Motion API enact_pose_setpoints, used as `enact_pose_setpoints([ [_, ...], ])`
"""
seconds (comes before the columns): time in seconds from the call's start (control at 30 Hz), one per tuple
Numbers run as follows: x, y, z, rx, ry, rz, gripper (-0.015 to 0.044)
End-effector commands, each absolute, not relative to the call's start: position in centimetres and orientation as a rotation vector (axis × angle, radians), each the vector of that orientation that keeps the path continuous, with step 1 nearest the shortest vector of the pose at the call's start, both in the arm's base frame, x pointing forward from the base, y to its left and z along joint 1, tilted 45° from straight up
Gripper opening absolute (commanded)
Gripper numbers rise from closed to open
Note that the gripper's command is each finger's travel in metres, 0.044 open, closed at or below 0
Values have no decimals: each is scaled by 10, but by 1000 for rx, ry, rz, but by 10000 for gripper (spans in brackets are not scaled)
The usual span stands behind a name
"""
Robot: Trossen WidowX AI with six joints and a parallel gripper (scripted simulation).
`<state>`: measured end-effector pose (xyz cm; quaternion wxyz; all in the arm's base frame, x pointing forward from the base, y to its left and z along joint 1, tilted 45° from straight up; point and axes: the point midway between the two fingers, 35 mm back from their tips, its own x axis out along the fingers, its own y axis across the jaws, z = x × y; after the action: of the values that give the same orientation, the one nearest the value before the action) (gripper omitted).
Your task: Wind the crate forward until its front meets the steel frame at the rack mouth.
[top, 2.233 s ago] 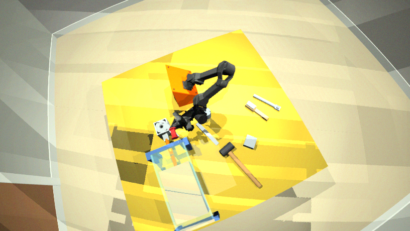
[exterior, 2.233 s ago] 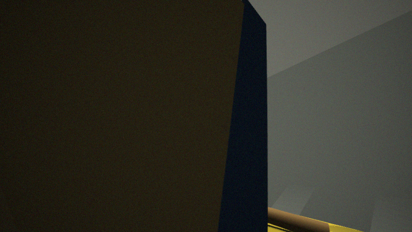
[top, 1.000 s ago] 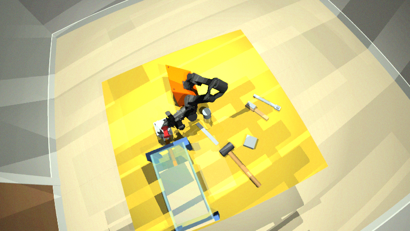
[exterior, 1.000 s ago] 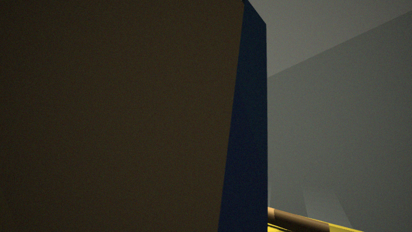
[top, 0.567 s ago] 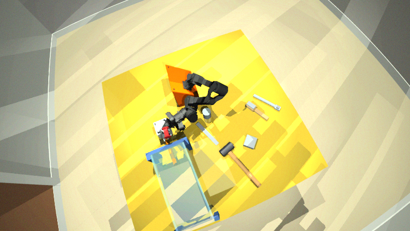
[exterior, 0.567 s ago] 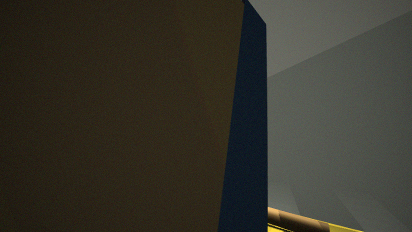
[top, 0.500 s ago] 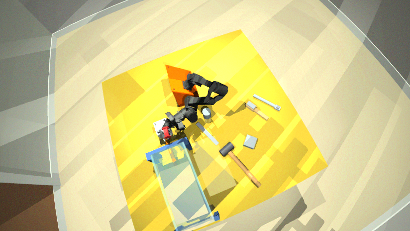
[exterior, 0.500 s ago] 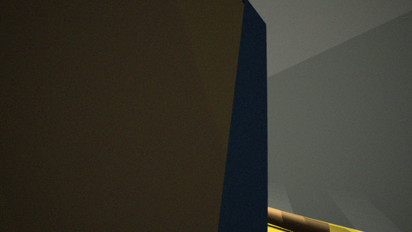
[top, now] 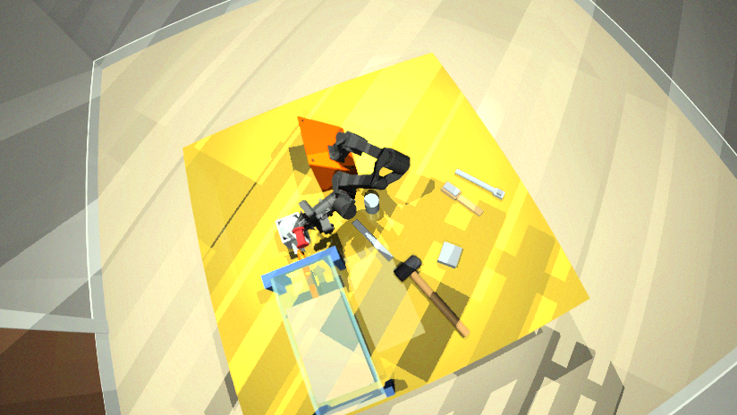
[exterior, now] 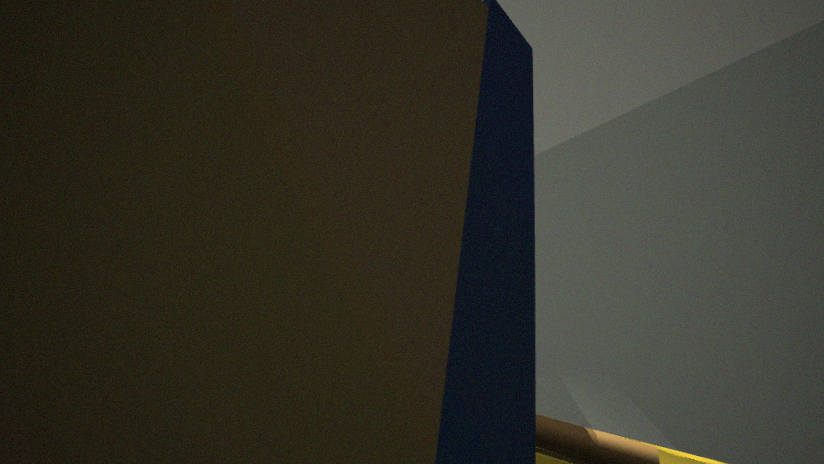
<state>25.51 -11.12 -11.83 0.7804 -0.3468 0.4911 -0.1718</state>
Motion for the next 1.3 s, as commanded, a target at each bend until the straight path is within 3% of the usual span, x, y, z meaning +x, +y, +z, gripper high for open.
enact_pose_setpoints([
  [0.0, 249, -112, -119, -752, 1067, -381, 0],
  [1.27, 246, -106, -125, -756, 1037, -367, 0],
])
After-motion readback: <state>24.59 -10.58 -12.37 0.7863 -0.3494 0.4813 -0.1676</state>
